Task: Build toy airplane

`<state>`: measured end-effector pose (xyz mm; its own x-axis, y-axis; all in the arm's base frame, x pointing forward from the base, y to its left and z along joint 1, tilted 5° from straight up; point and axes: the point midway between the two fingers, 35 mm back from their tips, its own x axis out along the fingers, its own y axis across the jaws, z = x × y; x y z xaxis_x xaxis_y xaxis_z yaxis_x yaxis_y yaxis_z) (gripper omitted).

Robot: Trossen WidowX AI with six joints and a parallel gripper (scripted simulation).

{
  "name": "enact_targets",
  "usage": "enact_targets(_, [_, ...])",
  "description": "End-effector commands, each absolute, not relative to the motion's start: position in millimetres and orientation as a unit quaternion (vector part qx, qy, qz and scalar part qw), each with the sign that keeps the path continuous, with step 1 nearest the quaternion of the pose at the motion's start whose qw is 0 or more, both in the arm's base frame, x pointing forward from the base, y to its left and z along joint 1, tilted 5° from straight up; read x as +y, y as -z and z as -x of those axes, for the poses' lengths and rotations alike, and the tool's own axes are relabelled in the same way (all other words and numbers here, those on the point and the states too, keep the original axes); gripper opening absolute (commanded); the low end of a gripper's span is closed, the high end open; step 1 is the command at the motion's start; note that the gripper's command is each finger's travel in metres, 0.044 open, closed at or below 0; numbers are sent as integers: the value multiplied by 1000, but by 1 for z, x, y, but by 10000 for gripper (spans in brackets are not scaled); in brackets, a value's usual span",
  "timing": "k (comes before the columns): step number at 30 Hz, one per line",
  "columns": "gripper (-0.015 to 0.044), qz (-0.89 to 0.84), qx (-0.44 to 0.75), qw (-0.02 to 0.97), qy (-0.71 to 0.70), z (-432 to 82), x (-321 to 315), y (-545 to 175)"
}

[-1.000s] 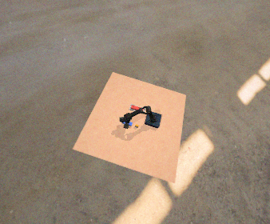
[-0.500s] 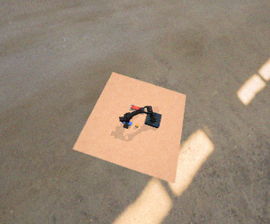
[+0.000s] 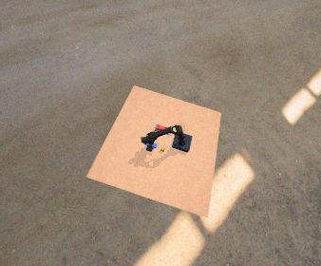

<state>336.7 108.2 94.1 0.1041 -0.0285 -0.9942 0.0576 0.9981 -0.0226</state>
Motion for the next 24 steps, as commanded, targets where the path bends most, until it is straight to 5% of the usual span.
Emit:
enact_targets(1, [0,-12,667,744,30,-335,108,-111])
enact_targets(24, [0,-45,670,738,68,-326,84,-148])
